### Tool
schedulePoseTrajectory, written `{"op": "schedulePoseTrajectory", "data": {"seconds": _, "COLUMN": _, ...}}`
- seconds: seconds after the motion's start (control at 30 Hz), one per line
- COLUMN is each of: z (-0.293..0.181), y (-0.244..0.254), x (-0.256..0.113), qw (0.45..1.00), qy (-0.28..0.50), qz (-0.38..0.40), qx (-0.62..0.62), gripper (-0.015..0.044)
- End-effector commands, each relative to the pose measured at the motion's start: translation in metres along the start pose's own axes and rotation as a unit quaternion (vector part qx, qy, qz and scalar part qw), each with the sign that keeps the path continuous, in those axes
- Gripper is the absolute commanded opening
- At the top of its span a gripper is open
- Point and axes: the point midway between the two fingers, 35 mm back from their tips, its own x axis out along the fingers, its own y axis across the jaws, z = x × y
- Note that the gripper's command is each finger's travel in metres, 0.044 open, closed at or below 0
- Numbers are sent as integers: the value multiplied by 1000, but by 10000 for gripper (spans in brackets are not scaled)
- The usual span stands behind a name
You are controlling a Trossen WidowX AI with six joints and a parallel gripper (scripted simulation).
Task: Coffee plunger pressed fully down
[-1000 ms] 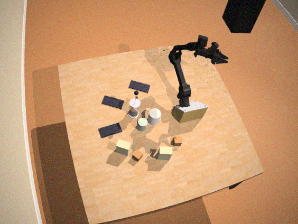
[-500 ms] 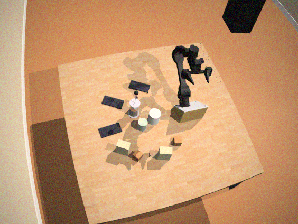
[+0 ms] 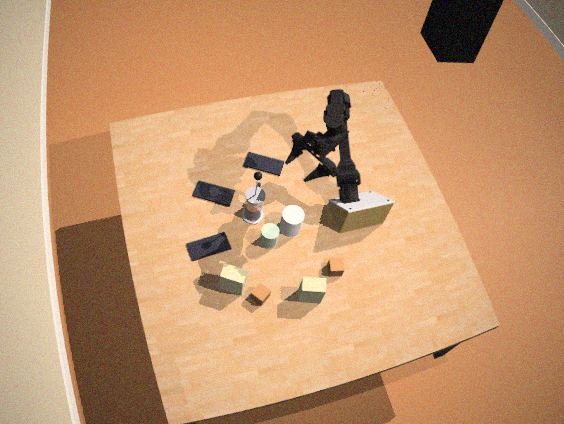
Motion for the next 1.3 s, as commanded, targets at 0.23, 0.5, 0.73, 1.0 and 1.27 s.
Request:
{"op": "schedulePoseTrajectory", "data": {"seconds": 0.23, "z": -25, "y": -96, "x": 33, "qw": 964, "qy": 33, "qz": -261, "qx": 29, "gripper": 440}}
{"op": "schedulePoseTrajectory", "data": {"seconds": 0.5, "z": -70, "y": -106, "x": 53, "qw": 963, "qy": 32, "qz": -265, "qx": 31, "gripper": 440}}
{"op": "schedulePoseTrajectory", "data": {"seconds": 0.73, "z": -74, "y": -109, "x": 58, "qw": 963, "qy": 32, "qz": -266, "qx": 32, "gripper": 440}}
{"op": "schedulePoseTrajectory", "data": {"seconds": 1.0, "z": -75, "y": -115, "x": 69, "qw": 963, "qy": 34, "qz": -265, "qx": 33, "gripper": 440}}
{"op": "schedulePoseTrajectory", "data": {"seconds": 1.27, "z": -76, "y": -122, "x": 80, "qw": 963, "qy": 33, "qz": -266, "qx": 33, "gripper": 440}}
